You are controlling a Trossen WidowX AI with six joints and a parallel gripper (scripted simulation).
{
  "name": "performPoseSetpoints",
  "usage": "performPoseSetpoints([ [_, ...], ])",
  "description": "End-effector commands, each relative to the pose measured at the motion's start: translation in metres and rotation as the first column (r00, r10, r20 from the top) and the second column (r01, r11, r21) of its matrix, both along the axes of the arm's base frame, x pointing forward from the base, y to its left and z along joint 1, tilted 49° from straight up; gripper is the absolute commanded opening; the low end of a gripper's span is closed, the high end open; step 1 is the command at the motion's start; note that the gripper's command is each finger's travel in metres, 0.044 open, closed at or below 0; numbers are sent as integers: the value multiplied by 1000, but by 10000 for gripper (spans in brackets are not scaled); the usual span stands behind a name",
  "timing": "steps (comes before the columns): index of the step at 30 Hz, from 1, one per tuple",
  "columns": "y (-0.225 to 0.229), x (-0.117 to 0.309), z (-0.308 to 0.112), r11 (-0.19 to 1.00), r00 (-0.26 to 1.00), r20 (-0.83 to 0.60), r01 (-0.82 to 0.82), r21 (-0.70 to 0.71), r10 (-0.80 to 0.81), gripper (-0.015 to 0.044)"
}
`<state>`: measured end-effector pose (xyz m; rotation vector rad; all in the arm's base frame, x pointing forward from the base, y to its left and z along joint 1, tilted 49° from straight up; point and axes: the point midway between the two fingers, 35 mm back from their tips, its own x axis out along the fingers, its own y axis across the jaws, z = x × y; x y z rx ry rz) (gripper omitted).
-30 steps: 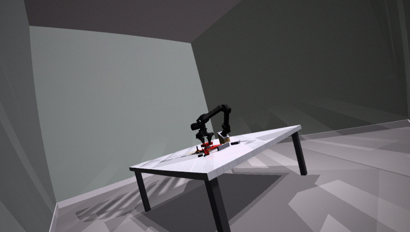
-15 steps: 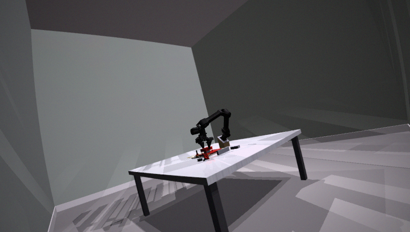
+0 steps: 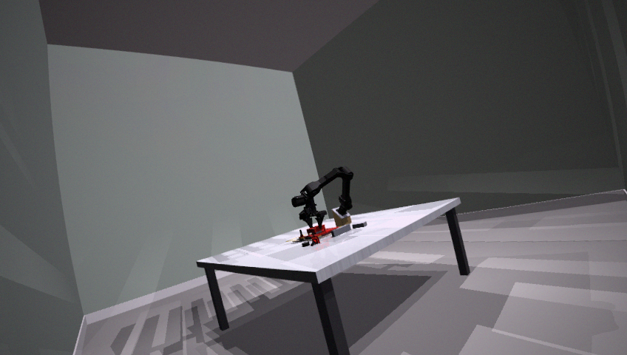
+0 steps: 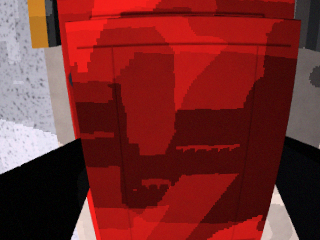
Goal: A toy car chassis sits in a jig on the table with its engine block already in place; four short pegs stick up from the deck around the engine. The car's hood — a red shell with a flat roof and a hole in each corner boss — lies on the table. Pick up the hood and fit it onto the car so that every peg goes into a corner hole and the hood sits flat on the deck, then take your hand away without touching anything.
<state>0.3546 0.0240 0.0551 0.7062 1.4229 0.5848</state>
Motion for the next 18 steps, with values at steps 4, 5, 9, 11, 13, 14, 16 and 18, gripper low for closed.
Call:
performPoseSetpoints([
  [4,2,0,-2,1000,1000,-2,4,4,-4,0],
  [5,3,0,-2,1000,1000,-2,4,4,-4,0],
  [9,4,0,-3,1000,1000,-2,4,4,-4,0],
  [11,4,0,-4,1000,1000,-2,4,5,-4,0],
  [13,5,1,-4,1000,1000,-2,4,5,-4,0],
  [14,5,1,-5,1000,1000,-2,4,5,-4,0],
  [16,6,1,-5,1000,1000,-2,4,5,-4,0],
  [18,6,1,-6,1000,1000,-2,4,5,-4,0],
])
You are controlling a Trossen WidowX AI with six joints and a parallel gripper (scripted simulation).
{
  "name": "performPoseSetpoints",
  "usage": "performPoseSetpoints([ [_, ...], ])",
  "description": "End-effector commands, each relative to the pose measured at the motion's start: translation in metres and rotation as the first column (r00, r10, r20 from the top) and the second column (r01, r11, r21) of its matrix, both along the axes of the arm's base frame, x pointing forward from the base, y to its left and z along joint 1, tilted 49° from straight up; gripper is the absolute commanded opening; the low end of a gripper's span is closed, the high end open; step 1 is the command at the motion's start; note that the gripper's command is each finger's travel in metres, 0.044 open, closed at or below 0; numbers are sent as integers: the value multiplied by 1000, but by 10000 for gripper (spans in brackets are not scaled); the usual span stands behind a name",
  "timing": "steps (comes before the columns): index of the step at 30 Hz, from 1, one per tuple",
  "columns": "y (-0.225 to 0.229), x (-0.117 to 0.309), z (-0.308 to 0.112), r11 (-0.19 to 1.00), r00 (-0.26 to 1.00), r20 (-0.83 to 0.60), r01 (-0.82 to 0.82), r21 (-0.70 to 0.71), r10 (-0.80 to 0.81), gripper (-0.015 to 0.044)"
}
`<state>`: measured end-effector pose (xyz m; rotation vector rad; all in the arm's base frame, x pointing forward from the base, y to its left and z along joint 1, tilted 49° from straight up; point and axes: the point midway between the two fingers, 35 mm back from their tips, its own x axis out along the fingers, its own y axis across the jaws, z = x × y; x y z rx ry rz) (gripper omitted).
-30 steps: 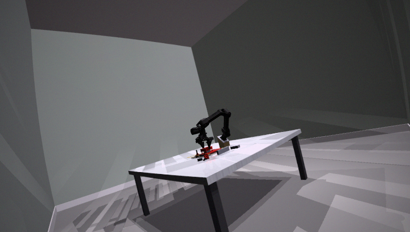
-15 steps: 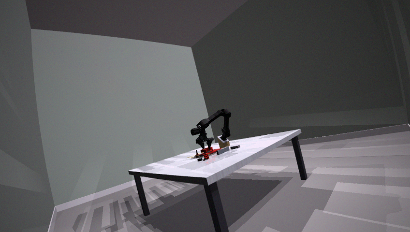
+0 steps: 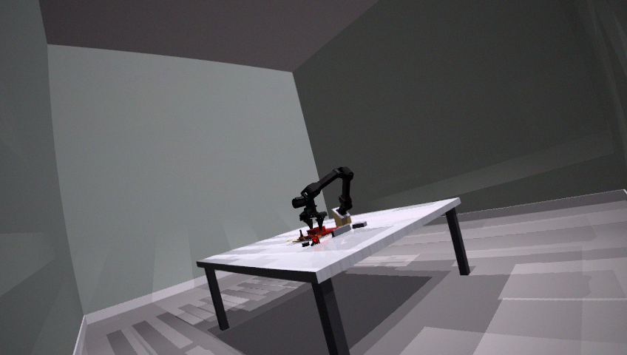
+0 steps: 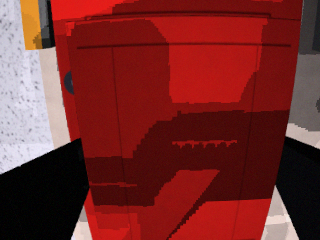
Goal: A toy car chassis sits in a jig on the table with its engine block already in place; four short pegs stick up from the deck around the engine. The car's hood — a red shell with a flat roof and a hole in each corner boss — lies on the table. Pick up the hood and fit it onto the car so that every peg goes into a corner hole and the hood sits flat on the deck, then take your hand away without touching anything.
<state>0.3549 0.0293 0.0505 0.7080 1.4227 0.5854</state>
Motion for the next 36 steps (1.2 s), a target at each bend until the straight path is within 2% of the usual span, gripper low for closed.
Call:
performPoseSetpoints([
  [1,1,0,-1,1000,1000,-1,4,3,-4,0],
  [14,2,0,-2,1000,1000,0,0,0,0,0],
  [31,3,0,-2,1000,1000,0,0,1,0,440],
  [36,-2,0,2,1000,1000,0,0,0,0,440],
])
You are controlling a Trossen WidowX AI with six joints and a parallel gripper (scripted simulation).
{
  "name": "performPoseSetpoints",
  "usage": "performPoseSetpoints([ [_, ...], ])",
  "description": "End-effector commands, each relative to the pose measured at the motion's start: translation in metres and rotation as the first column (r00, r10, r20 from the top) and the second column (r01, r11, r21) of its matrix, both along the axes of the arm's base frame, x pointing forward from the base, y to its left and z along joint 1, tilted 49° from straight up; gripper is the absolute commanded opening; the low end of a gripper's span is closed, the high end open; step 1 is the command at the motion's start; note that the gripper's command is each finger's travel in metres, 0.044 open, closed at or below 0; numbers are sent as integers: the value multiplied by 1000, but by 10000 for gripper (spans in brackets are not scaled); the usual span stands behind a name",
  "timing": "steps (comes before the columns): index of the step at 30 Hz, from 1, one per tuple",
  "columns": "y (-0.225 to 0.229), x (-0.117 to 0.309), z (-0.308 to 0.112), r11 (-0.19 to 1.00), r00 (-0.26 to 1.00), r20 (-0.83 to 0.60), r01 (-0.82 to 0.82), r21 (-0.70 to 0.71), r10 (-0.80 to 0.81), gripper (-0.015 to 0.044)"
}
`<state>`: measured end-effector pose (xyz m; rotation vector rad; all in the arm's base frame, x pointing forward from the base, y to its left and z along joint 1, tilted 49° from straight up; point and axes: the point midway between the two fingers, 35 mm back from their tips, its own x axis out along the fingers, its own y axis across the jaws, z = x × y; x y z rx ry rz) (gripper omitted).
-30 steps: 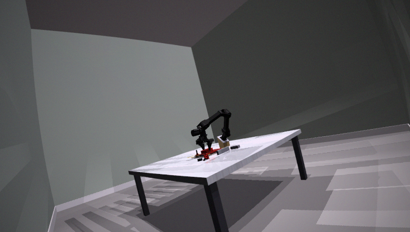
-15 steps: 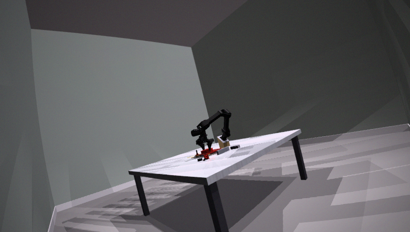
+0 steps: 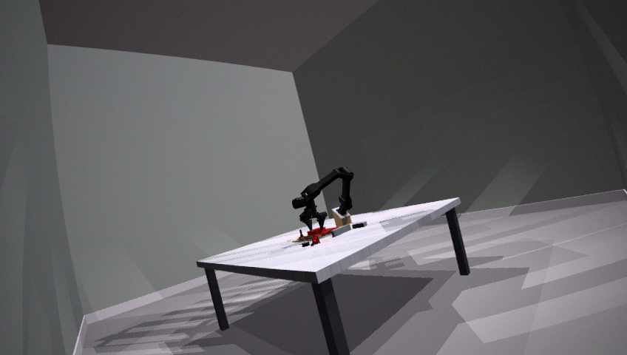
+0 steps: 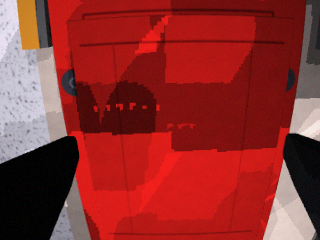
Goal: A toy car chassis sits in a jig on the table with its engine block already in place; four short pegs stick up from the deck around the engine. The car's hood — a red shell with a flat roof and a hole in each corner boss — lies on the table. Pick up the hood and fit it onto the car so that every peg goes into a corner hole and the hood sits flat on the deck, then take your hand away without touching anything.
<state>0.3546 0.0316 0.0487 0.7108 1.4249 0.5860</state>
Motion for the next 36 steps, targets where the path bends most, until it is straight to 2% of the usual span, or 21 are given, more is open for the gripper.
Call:
performPoseSetpoints([
  [1,-9,1,7,1000,1000,3,0,-2,0,440],
  [8,-53,-5,46,1000,1000,5,1,8,-1,440],
  [36,-53,-5,46,1000,1000,5,1,8,-1,440],
])
